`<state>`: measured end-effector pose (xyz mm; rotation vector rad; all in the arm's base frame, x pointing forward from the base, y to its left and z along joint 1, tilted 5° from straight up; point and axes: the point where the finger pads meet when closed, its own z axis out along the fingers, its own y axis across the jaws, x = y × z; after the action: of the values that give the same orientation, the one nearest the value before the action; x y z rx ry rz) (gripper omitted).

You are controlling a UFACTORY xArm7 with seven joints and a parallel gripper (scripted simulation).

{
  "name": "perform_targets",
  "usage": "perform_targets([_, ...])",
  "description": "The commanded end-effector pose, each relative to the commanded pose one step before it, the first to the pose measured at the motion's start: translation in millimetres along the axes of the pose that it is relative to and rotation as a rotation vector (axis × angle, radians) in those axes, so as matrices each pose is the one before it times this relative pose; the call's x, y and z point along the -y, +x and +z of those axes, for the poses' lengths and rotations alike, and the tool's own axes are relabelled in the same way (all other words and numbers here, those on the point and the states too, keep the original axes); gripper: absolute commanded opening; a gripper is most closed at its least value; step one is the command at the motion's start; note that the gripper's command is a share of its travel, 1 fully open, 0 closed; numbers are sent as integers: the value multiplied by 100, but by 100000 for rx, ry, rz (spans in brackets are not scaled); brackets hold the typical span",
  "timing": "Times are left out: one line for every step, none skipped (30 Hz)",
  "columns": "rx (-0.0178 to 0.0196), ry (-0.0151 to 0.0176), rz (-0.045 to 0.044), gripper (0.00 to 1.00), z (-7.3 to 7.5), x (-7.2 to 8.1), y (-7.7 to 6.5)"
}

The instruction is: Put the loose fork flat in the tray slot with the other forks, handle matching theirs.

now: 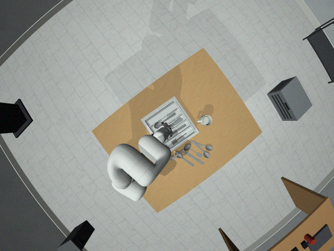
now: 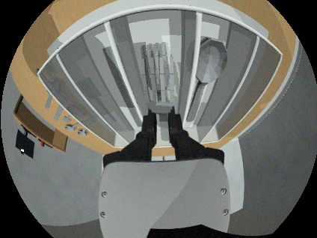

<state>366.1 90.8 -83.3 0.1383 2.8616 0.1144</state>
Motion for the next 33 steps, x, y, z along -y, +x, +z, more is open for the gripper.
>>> perform_targets([403,-94,57,3,1003,-33,111])
perform_targets([0,0,0,3,190,1,54])
perform_targets([0,0,0,3,179,2,52])
perform_targets([0,0,0,3,169,1,47])
perform_targets([0,0,0,3,0,0,0])
perform_targets([0,0,0,3,0,0,0])
perform_targets([0,0,0,3,158,1,45])
perform_targets([0,0,0,3,146,1,43])
perform_targets([0,0,0,3,136,1,38])
perform_targets([0,0,0,3,124,1,35])
perform_targets([0,0,0,3,112,1,32])
perform_targets([0,0,0,3,101,1,29])
perform_targets([0,0,0,3,90,0,25])
perform_targets([0,0,0,3,78,0,22])
perform_targets([0,0,0,3,67,0,19])
perform_targets([0,0,0,3,57,0,16])
perform_targets([0,0,0,3,47,0,14])
perform_targets([0,0,0,3,38,0,11])
perform_targets([0,0,0,3,29,0,9])
perform_targets([0,0,0,3,22,0,6])
perform_targets([0,0,0,3,15,0,4])
perform_targets([0,0,0,3,0,0,0])
perform_targets([0,0,0,3,0,0,0])
perform_targets([0,0,0,3,9,0,3])
perform_targets([0,0,0,3,5,0,1])
perform_targets([0,0,0,3,2,0,1])
perform_targets([0,0,0,3,0,0,0])
perform_targets([0,0,0,3,0,0,0])
perform_targets([0,0,0,3,0,0,0])
perform_targets([0,0,0,3,0,0,0])
perform_targets([0,0,0,3,0,0,0])
perform_targets([0,0,0,3,0,0,0])
perform_targets([0,0,0,3,0,0,0])
